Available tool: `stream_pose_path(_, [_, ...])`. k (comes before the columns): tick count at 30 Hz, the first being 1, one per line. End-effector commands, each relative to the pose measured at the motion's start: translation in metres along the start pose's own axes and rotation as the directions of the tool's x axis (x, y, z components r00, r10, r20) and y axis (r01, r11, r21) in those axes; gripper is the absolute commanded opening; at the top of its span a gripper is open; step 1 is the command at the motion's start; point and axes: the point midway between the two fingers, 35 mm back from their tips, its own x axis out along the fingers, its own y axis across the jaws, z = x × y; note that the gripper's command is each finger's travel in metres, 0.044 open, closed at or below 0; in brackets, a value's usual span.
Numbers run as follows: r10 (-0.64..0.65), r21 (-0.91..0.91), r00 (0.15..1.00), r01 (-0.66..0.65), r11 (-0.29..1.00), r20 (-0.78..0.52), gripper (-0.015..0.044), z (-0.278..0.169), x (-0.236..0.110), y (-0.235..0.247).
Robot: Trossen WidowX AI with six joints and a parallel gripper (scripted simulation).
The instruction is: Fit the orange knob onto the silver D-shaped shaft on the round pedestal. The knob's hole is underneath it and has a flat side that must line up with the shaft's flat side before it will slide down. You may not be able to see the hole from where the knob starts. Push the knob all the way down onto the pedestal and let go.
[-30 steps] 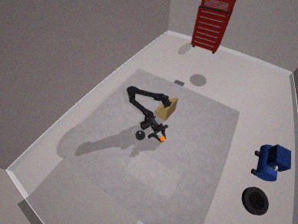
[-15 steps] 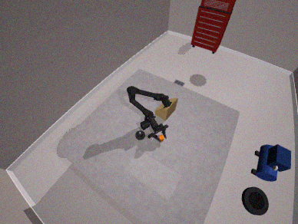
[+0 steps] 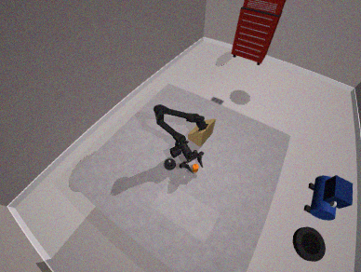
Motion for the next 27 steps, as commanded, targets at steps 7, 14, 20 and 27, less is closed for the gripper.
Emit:
stream_pose_path(7, [-0.001, 0.000, 1.000, 0.001, 1.000, 0.003, 0.0440, 0.002, -0.001, -0.001])
stream_pose_path(14, [-0.002, -0.001, 1.000, 0.002, 1.000, 0.002, 0.0440, 0.069, -0.024, -0.003])
stream_pose_path(20, [-0.003, -0.001, 1.000, 0.003, 1.000, 0.004, 0.0440, 0.076, -0.027, -0.002])
stream_pose_path(27, [0.188, 0.124, 0.936, -0.158, 0.980, -0.298, 0.0440, 0.072, -0.001, 0.012])
